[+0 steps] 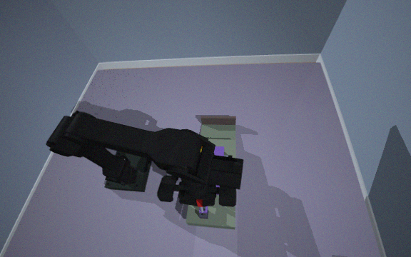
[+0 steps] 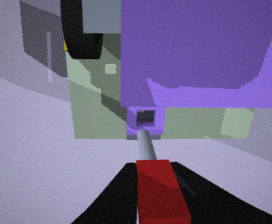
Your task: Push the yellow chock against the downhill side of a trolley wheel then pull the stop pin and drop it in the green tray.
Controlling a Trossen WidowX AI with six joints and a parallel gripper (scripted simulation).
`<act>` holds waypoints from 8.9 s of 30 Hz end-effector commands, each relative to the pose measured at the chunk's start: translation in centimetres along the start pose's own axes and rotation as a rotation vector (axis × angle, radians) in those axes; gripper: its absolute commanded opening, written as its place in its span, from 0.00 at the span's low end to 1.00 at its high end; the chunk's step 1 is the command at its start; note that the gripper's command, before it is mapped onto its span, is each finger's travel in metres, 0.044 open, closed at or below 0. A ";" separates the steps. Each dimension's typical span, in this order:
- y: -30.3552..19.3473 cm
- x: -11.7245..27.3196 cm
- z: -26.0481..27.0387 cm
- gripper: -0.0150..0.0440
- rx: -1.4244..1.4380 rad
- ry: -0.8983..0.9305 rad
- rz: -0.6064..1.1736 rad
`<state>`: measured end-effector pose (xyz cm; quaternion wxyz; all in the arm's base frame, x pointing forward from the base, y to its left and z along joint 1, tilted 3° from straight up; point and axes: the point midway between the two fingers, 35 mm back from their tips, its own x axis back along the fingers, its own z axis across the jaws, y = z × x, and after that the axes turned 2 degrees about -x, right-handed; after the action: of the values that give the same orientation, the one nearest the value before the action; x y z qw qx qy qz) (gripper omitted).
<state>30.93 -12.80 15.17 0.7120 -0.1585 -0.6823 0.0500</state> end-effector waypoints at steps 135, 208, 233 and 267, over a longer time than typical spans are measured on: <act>18.7 2.5 9.1 0.25 0.498 -0.058 -0.097; 21.4 -3.0 10.5 0.25 1.633 -0.376 -0.402; 22.4 -5.1 10.6 0.58 1.633 -0.376 -0.402; 20.7 -6.6 10.2 0.58 1.633 -0.375 -0.401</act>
<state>23.49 6.63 3.13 0.4754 0.5348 -0.5555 0.4236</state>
